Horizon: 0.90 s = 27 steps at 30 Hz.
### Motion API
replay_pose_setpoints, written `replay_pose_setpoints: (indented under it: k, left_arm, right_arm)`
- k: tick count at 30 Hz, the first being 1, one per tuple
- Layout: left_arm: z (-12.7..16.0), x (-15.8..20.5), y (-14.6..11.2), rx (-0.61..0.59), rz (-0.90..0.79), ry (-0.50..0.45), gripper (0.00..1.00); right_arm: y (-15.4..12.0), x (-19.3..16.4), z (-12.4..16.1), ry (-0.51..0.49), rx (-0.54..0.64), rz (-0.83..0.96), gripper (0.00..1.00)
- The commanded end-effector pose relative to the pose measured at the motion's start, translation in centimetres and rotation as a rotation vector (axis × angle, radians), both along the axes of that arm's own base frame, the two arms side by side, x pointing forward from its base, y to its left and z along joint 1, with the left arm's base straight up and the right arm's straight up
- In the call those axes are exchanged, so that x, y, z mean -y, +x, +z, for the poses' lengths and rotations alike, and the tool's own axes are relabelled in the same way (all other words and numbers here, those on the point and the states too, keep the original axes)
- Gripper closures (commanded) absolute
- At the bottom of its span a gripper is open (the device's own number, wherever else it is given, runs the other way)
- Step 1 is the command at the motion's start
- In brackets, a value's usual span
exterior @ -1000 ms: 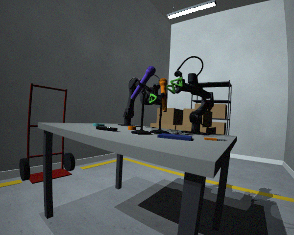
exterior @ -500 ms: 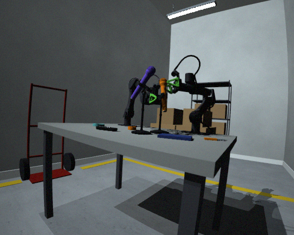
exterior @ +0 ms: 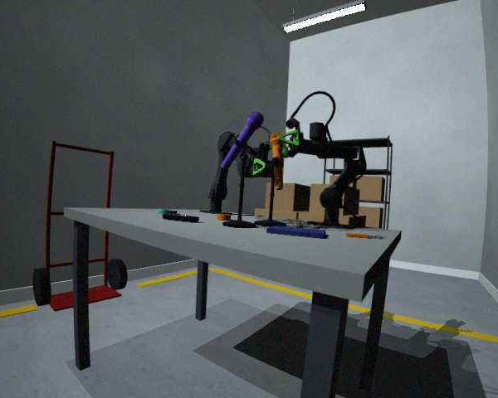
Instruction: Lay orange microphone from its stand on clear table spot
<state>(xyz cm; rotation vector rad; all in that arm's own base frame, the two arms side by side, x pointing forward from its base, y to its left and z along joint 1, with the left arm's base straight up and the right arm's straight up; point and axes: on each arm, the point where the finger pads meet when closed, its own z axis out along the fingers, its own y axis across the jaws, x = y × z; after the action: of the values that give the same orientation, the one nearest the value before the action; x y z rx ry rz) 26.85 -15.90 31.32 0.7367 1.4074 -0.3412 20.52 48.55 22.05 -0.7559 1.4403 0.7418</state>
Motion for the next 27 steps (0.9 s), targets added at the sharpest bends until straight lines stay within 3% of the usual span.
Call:
replay_pose_setpoints:
  k: [1,5,6,20,21,27]
  left_arm:
    - [2.93,-0.50,-0.44,0.061,0.004,-0.020,0.21]
    - [3.08,-0.57,-0.39,0.068,0.007,-0.022,0.21]
    - [3.28,-0.60,-0.38,0.076,0.009,-0.024,1.00]
    - [3.32,-0.64,-0.26,0.075,0.015,-0.024,1.00]
    - [3.32,-0.64,-0.26,0.075,0.015,-0.024,1.00]
    - [3.41,-0.19,-0.56,0.072,-0.006,-0.034,1.00]
  right_arm:
    - [0.47,-0.55,1.32,0.023,0.008,-0.001,0.28]
    - [0.47,-0.55,1.32,0.023,0.008,-0.001,0.28]
    - [0.47,-0.55,1.32,0.023,0.008,-0.001,0.28]
    - [0.47,-0.55,1.30,0.022,0.007,-0.001,0.28]
    - [0.47,-0.55,1.30,0.022,0.007,-0.001,0.90]
    - [0.44,-0.57,1.30,0.025,0.004,0.001,0.90]
